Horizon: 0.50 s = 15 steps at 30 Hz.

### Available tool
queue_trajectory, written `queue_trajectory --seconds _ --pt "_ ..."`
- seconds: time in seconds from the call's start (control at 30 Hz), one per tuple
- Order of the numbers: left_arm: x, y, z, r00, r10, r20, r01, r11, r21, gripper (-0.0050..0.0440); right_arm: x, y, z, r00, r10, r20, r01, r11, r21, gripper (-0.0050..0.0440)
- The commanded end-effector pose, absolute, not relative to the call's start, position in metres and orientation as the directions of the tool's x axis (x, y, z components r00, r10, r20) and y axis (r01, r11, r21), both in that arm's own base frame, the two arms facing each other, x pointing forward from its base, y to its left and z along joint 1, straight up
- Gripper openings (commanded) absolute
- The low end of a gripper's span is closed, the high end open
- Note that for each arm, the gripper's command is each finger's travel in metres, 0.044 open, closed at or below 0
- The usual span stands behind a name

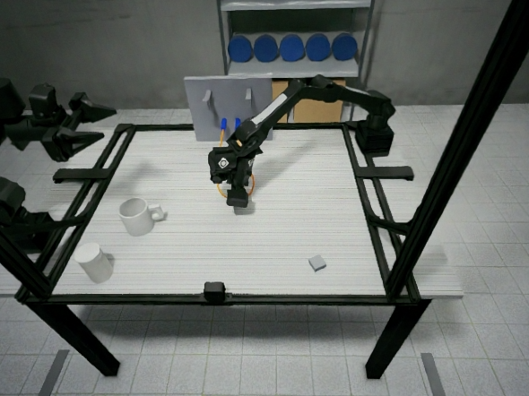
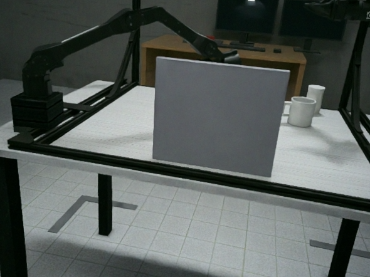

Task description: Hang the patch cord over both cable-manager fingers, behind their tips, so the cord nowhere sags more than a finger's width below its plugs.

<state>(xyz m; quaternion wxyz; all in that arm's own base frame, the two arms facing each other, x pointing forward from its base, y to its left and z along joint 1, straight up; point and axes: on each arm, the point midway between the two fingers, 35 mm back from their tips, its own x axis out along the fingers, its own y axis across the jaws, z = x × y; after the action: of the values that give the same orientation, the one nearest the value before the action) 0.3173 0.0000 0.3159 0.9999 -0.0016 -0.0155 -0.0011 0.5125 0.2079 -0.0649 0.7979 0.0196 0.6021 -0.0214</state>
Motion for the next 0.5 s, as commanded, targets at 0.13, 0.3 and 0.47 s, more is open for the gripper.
queue_trajectory --seconds 0.13,0.3,0.47 --pt "0.3157 0.0 0.3229 0.999 0.0 0.05 0.0 1.0 0.0 0.044 0.5192 0.2109 -0.0463 0.308 0.005 -0.951 0.057 0.998 0.024 0.0032" --pt "0.3157 0.0 0.3229 0.999 0.0 0.05 0.0 1.0 0.0 0.044 0.5192 0.2109 -0.0463 0.308 0.005 -0.951 0.057 0.998 0.024 0.002" --pt "0.3157 0.0 0.3229 0.999 0.0 0.05 0.0 1.0 0.0 0.044 0.5192 0.2109 -0.0463 0.308 0.005 -0.951 0.057 0.998 0.024 0.002"
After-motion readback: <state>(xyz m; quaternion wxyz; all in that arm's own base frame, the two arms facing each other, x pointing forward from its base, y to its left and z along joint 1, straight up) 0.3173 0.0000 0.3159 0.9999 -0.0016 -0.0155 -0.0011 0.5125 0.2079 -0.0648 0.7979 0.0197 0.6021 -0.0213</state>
